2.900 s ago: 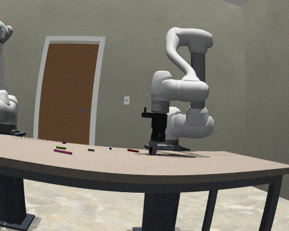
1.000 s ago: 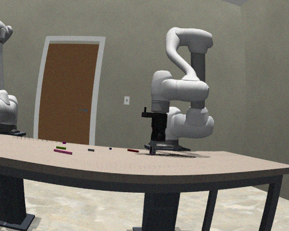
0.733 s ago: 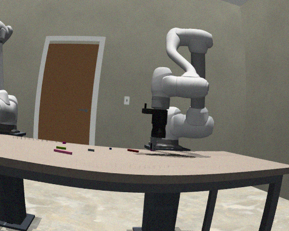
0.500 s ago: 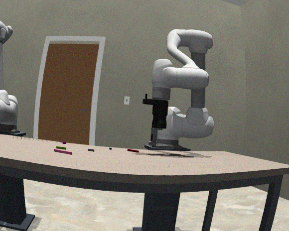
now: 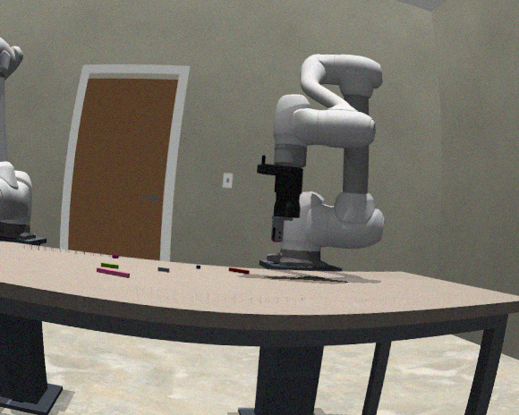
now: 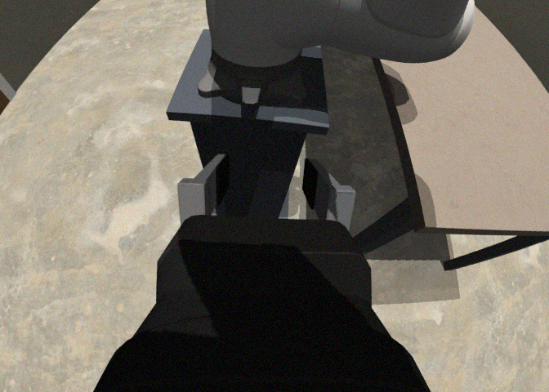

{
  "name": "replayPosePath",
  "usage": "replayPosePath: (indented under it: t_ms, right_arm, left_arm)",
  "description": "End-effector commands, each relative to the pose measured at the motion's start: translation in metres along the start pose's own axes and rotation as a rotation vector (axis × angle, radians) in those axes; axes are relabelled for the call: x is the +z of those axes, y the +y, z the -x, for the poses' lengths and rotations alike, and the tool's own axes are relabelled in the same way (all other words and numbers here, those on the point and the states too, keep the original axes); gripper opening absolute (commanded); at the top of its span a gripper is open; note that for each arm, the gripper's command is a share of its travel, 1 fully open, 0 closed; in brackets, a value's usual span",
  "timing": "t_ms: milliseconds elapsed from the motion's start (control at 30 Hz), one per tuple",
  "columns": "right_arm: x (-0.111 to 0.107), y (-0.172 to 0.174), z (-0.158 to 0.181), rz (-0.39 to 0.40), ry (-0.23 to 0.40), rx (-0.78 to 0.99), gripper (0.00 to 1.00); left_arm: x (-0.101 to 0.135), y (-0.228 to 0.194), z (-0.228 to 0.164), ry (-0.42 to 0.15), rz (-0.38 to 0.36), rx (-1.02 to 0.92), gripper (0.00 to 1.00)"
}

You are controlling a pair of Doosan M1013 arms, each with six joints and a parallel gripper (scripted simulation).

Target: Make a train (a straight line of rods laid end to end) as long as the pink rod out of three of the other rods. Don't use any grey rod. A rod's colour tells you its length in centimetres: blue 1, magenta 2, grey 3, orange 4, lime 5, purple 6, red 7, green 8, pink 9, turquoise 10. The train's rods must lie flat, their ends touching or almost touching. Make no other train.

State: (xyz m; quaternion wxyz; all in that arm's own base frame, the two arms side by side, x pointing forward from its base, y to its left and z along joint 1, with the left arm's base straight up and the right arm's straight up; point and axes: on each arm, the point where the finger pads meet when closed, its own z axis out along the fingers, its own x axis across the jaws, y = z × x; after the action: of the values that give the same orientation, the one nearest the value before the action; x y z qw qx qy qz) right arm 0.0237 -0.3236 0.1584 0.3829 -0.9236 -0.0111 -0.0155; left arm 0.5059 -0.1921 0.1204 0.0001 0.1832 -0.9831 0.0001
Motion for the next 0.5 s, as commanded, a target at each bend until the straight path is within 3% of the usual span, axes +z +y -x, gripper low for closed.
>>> replayPosePath:
  t_ms: [0,167,467]
  right_arm:
    - [-0.001,0.0,0.0,0.001,0.0,0.0,1.0]
    - [-0.001,0.0,0.0,0.001,0.0,0.0,1.0]
    - [-0.001,0.0,0.0,0.001,0.0,0.0,1.0]
  left_arm:
    - [-0.001,-0.002,0.002,-0.001,-0.001,-0.006,0.24]
    - [-0.005,-0.022,0.016,-0.001,-0.001,-0.074,0.24]
    - [-0.013,-0.094,0.063,-0.001,-0.001,-0.318,0.24]
